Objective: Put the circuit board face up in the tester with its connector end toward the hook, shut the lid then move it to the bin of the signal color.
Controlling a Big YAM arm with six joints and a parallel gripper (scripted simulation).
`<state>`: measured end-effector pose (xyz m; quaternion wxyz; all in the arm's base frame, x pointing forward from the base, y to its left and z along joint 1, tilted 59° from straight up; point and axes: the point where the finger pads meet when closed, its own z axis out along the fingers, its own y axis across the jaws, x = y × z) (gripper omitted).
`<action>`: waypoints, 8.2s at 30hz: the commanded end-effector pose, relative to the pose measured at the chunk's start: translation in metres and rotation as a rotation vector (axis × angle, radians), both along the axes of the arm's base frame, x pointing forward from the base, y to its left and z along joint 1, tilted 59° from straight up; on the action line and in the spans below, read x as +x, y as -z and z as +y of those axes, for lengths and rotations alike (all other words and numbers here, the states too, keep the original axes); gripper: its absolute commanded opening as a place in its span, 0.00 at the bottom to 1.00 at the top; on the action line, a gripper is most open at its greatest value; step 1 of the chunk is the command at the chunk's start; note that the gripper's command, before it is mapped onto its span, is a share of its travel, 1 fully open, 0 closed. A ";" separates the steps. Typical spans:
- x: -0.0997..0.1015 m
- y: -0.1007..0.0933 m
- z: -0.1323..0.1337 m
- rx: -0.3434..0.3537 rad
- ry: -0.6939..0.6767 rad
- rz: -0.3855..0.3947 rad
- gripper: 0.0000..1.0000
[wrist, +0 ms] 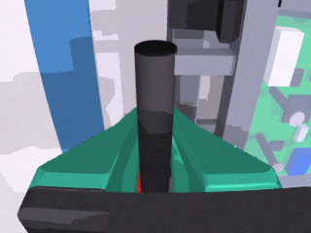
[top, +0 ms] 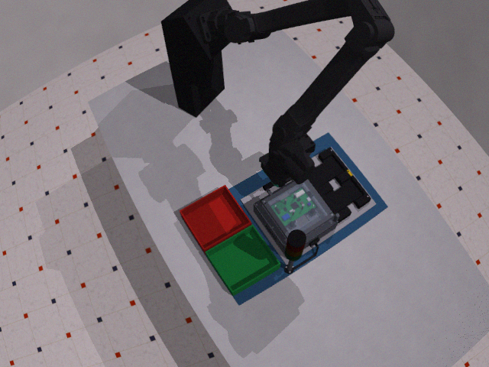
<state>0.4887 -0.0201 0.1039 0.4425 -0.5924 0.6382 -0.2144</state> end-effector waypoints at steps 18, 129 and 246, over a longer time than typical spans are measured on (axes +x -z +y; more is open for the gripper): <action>0.008 0.004 0.008 0.001 -0.012 0.004 0.00; 0.014 0.007 0.010 0.002 -0.012 0.001 0.00; -0.079 -0.051 -0.027 -0.008 0.001 0.003 0.48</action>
